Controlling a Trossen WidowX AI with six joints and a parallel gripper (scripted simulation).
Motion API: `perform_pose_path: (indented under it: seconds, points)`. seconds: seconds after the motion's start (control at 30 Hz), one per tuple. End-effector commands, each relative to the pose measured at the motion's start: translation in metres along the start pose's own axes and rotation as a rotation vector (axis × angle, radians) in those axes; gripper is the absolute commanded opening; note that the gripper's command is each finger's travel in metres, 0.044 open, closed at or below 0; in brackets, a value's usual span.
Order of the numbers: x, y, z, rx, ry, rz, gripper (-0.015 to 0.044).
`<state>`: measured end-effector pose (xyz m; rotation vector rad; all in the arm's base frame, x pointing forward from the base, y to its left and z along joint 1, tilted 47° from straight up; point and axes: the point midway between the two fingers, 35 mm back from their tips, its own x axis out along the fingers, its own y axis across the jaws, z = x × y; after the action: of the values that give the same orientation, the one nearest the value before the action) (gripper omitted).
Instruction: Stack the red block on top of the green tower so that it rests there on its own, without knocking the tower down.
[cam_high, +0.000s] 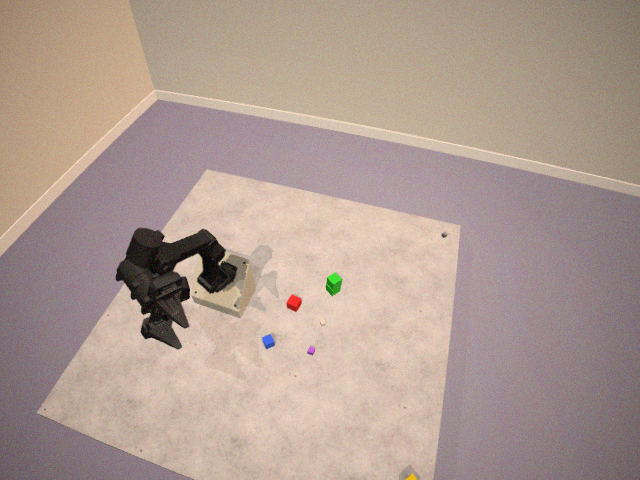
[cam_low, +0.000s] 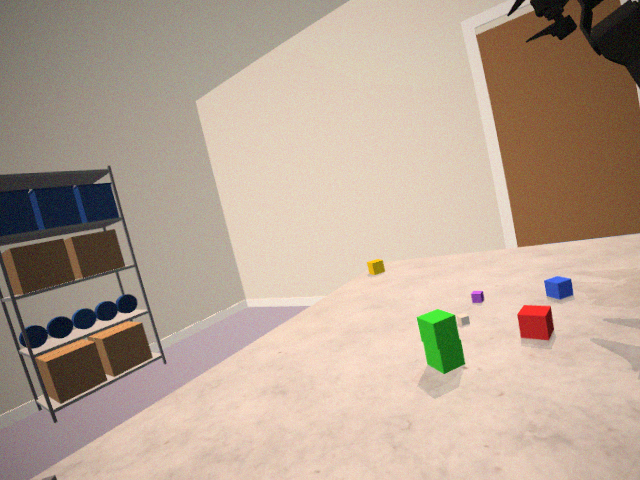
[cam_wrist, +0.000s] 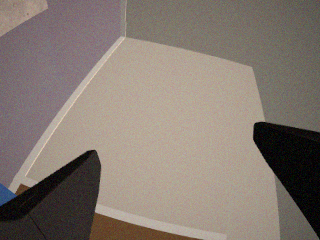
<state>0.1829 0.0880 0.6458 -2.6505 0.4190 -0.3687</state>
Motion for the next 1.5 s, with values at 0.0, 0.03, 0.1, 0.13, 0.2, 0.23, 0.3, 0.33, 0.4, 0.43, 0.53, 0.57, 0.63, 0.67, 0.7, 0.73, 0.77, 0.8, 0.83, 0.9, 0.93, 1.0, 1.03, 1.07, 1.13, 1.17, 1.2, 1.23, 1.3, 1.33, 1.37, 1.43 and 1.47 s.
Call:
perform_pose_path:
  seconds: [0.0,0.03,0.1,0.13,0.2,0.23,0.3,0.33,0.4,0.43,0.53,0.57,0.63,0.67,0.7,0.73,0.77,0.8,0.83,0.9,0.93,1.0,1.03,1.07,1.13,1.17,1.2,1.23,1.3,1.33,1.37,1.43,1.47]
  points:
    - [0.0,0.0,-0.001,0.005,0.001,-0.002,0.0426]
    - [-0.001,0.002,-0.003,0.018,0.004,-0.007,0.044]
    - [-0.003,0.007,-0.011,0.074,0.016,-0.026,0.044]
    - [-0.005,0.011,-0.017,0.116,0.024,-0.04,0.044]
    - [-0.008,0.023,-0.031,0.223,0.044,-0.073,0.044]
    - [-0.009,0.03,-0.038,0.279,0.053,-0.089,0.044]
    - [-0.01,0.044,-0.051,0.393,0.068,-0.119,0.044]
    - [-0.01,0.052,-0.057,0.453,0.072,-0.131,0.044]
    - [-0.008,0.07,-0.068,0.573,0.077,-0.152,0.044]
    - [-0.006,0.078,-0.073,0.632,0.079,-0.161,0.044]
    - [0.002,0.106,-0.084,0.812,0.08,-0.179,0.044]
    - [0.006,0.116,-0.087,0.871,0.079,-0.183,0.044]
    - [0.014,0.135,-0.091,0.989,0.075,-0.186,0.044]
    - [0.015,0.135,-0.089,0.997,0.057,-0.195,0.044]
    - [0.016,0.134,-0.086,1.005,0.037,-0.205,0.044]
    - [0.018,0.135,-0.084,1.022,0.02,-0.213,0.044]
    - [0.02,0.137,-0.082,1.04,0.003,-0.219,0.044]
    - [0.023,0.142,-0.082,1.075,-0.001,-0.218,0.044]
    - [0.027,0.148,-0.082,1.112,-0.003,-0.215,0.044]
    - [0.035,0.16,-0.081,1.184,-0.009,-0.208,0.044]
    - [0.039,0.165,-0.081,1.22,-0.011,-0.203,0.044]
    - [0.047,0.175,-0.078,1.283,-0.022,-0.198,0.044]
    - [0.052,0.179,-0.076,1.312,-0.03,-0.198,0.044]
    - [0.057,0.183,-0.074,1.341,-0.039,-0.197,0.044]
    - [0.068,0.191,-0.069,1.398,-0.057,-0.192,0.044]
    - [0.074,0.196,-0.066,1.435,-0.064,-0.183,0.044]
    - [0.08,0.201,-0.062,1.472,-0.07,-0.172,0.044]
    - [0.086,0.207,-0.058,1.513,-0.074,-0.159,0.044]
    - [0.098,0.219,-0.05,1.593,-0.083,-0.129,0.044]
    - [0.103,0.22,-0.046,1.618,-0.093,-0.121,0.044]
    - [0.108,0.222,-0.041,1.642,-0.104,-0.113,0.044]
    - [0.119,0.227,-0.031,1.702,-0.12,-0.085,0.044]
    - [0.125,0.232,-0.025,1.738,-0.125,-0.066,0.044]
